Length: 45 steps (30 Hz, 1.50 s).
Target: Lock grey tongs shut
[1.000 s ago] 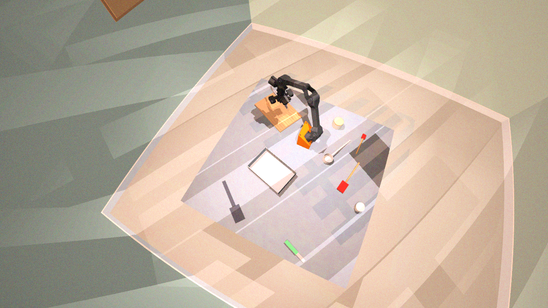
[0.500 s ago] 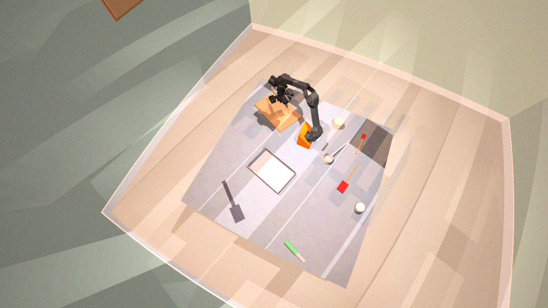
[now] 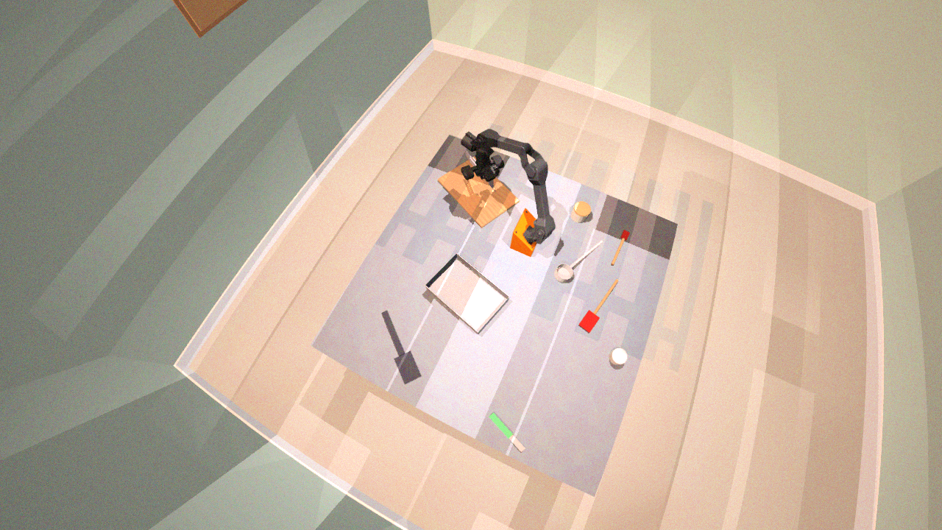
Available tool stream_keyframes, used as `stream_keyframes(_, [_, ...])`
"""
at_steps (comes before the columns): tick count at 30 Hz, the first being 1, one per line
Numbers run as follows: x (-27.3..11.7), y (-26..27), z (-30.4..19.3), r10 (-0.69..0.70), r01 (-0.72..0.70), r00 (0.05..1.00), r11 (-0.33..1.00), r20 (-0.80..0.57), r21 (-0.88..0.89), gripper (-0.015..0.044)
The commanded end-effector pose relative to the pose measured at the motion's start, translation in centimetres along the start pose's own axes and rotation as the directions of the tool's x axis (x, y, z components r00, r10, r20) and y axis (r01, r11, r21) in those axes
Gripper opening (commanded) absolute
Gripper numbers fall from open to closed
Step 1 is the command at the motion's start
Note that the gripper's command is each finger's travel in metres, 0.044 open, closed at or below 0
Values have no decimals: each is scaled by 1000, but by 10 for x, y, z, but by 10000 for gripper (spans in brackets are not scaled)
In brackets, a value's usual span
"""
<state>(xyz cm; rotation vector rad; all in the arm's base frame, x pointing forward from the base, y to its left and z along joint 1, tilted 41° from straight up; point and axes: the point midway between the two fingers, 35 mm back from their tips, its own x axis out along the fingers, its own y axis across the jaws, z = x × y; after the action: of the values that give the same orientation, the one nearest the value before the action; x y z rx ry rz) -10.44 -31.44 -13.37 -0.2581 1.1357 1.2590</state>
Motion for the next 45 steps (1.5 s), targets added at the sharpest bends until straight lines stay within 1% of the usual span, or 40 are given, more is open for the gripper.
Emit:
stream_keyframes(1, [9,1,0,5,-5,1000,1000,2,-5,-150])
stream_keyframes(45, [82,2,2,7,-7,1000,1000,2,-4,-150])
